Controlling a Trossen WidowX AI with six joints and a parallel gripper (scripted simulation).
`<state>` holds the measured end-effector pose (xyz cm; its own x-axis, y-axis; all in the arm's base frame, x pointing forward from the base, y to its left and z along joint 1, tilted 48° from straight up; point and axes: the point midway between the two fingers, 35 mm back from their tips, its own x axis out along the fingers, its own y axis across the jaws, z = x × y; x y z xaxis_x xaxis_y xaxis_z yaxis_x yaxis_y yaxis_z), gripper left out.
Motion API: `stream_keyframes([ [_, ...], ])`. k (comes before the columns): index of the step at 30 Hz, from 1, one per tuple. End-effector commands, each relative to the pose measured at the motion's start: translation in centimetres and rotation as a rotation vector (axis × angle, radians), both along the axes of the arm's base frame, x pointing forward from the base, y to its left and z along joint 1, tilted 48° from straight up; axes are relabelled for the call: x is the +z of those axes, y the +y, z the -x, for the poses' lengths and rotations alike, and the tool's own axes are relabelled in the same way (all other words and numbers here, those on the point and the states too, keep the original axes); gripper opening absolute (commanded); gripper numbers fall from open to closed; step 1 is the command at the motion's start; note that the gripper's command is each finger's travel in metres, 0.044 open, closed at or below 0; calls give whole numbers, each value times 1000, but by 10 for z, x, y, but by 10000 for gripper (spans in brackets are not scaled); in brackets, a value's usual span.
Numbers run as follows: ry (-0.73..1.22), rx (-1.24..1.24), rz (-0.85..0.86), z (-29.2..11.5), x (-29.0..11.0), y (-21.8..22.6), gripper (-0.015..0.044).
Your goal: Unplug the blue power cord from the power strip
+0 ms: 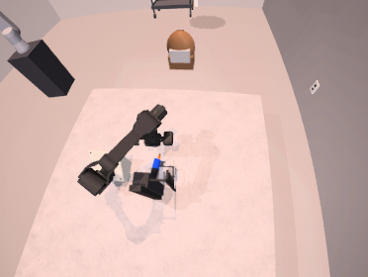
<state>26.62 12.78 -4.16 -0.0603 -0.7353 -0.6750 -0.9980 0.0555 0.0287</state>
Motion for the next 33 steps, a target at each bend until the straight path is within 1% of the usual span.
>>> stream_keyframes([
  [1,-1,-2,-2,2,-1,0,0],
  [33,-1,-2,-2,0,0,1,0],
])
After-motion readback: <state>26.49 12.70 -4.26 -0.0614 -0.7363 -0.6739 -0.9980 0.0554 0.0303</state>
